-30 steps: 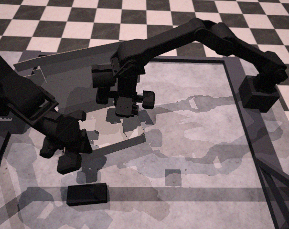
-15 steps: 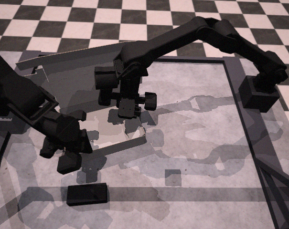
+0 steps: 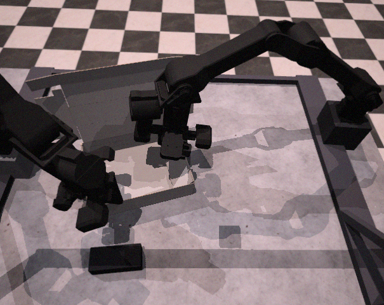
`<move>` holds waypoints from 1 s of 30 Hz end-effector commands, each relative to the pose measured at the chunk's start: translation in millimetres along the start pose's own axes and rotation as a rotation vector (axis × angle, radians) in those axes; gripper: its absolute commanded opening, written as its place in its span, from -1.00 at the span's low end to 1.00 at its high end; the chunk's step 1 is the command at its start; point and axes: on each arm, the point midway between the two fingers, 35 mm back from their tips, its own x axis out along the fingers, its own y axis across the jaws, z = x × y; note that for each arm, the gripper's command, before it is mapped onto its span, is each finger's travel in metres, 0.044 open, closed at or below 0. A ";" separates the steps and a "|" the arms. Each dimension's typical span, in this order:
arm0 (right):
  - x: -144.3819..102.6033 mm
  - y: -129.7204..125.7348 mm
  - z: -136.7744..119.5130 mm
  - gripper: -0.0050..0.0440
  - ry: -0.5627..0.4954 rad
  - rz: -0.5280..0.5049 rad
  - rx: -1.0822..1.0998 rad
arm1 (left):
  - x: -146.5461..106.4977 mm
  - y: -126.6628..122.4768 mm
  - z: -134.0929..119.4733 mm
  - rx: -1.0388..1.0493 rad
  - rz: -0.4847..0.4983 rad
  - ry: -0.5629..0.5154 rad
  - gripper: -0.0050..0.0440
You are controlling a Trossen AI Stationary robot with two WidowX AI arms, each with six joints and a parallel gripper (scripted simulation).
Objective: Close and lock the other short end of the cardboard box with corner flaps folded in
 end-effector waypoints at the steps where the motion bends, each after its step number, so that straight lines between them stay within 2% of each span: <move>1: -9.6 -0.3 1.9 -0.80 -0.006 -0.013 0.003 | -2.9 3.4 -3.6 -0.001 0.015 0.007 -0.78; 21: -22.4 3.1 5.2 -0.80 -0.009 -0.014 0.002 | -2.9 3.1 -3.1 -0.004 0.015 0.005 -0.78; 30: -15.8 4.0 5.2 -0.80 -0.008 -0.006 0.000 | -2.9 2.9 -2.4 -0.005 0.014 0.001 -0.78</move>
